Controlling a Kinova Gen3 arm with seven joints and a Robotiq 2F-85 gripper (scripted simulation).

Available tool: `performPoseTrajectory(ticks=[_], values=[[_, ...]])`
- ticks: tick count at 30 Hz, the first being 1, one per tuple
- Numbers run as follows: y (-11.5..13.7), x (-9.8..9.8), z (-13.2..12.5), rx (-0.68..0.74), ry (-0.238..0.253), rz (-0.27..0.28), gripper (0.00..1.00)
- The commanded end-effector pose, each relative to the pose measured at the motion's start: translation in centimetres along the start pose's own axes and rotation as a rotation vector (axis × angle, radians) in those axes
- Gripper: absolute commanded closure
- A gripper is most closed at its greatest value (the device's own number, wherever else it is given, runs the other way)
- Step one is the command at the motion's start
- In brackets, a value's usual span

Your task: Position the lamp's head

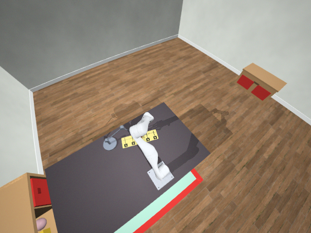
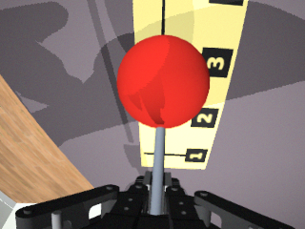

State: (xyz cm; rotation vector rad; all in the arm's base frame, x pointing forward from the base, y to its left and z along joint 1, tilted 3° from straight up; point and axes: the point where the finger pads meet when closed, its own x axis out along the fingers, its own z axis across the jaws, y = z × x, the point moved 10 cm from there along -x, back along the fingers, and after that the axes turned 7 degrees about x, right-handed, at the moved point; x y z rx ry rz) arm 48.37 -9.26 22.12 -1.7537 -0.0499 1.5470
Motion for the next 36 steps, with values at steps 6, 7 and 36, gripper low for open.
performPoseTrajectory(ticks=[6,7,36], values=[[-0.7,-0.1,0.0,-0.001,0.001,-0.001,1.00],[-1.0,-0.1,0.1,-0.002,0.001,-0.001,1.00],[-9.2,0.6,0.9,-0.007,-0.004,0.000,1.00]])
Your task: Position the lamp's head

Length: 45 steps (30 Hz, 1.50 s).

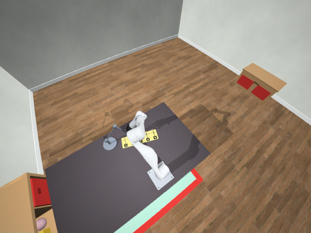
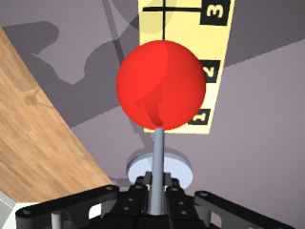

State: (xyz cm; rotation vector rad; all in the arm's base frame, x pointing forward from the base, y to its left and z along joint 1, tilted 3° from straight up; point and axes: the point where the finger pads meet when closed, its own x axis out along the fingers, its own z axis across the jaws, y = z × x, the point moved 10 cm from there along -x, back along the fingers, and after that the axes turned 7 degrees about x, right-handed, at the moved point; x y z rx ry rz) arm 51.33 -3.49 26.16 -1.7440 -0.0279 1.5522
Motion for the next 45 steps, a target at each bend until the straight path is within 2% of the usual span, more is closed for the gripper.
performPoseTrajectory(ticks=[1,19,20,45], values=[[-1.54,0.21,0.31,-0.022,-0.004,-0.011,1.00],[-2.15,0.34,0.48,-0.022,-0.004,-0.011,1.00],[-2.11,0.33,0.46,-0.022,-0.003,-0.011,0.00],[-1.62,0.12,0.26,-0.014,0.002,-0.005,0.00]])
